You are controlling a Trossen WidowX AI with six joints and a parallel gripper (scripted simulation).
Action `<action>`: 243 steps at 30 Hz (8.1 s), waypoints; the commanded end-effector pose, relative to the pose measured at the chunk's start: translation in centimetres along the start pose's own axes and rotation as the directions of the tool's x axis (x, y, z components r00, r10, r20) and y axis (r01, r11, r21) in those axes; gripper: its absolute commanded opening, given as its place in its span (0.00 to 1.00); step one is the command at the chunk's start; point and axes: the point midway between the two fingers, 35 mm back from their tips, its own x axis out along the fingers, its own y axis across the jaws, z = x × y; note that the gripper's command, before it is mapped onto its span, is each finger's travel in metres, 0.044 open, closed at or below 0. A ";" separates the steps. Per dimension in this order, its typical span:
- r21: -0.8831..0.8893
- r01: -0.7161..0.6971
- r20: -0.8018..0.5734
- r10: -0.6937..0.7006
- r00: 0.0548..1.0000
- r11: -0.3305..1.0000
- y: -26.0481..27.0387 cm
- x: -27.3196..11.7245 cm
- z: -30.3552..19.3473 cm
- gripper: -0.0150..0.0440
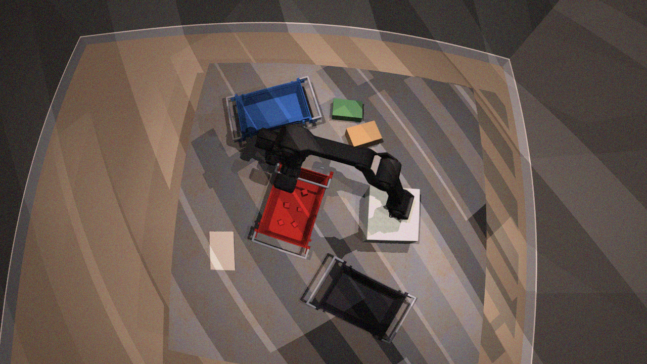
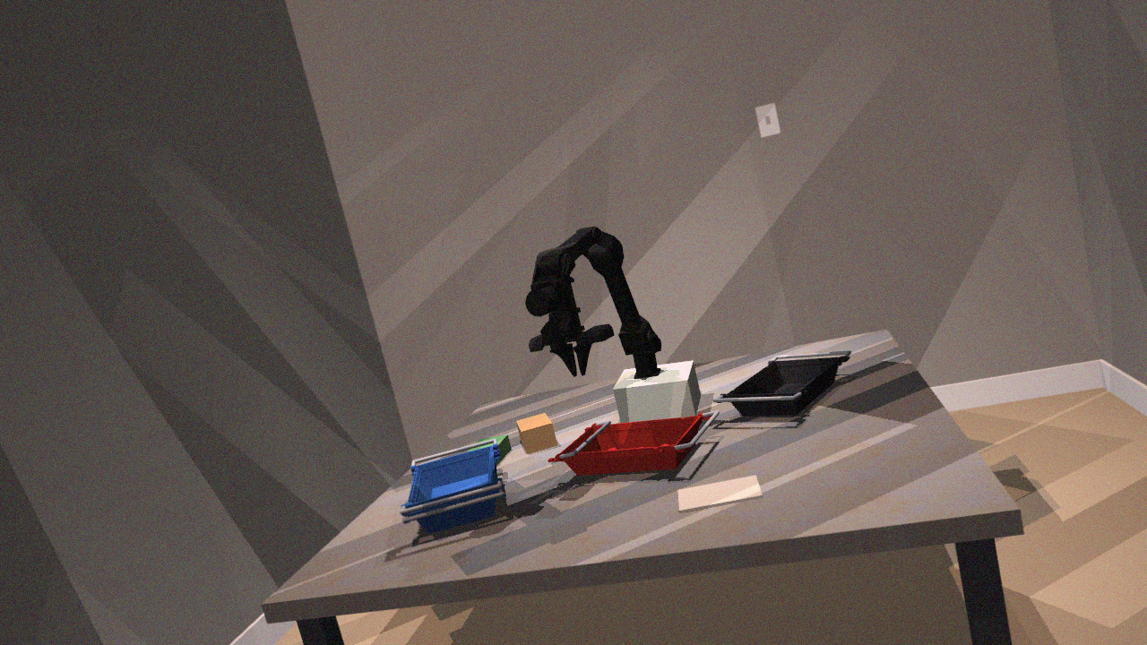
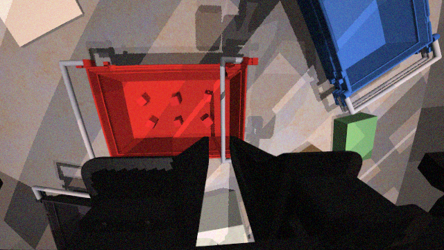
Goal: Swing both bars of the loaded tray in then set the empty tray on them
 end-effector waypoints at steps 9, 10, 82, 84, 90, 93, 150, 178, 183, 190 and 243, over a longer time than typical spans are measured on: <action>-0.019 -0.018 -0.028 0.018 0.999 1.000 17.9 7.8 -0.2 0.40; -0.020 -0.019 -0.027 0.018 0.999 1.000 19.5 8.4 -0.6 0.40; -0.027 -0.014 -0.022 0.014 1.000 1.000 18.3 11.2 -2.3 0.40; -0.027 -0.014 -0.022 0.014 1.000 1.000 18.3 11.0 -2.3 0.40; -0.022 -0.010 -0.019 0.010 1.000 1.000 18.2 11.7 -2.3 0.40; -0.022 -0.010 -0.019 0.010 1.000 1.000 18.2 11.7 -2.3 0.40; -0.022 -0.010 -0.019 0.010 1.000 1.000 18.2 11.6 -2.3 0.25; -0.022 -0.010 -0.018 0.010 1.000 1.000 18.3 10.5 -2.0 0.65; -0.022 -0.011 -0.017 0.010 1.000 1.000 18.5 5.1 -1.3 0.88; -0.022 -0.010 -0.017 0.010 1.000 1.000 18.0 -2.8 -2.1 1.00; -0.196 0.010 -0.060 0.023 0.998 -0.981 26.1 13.5 -39.6 1.00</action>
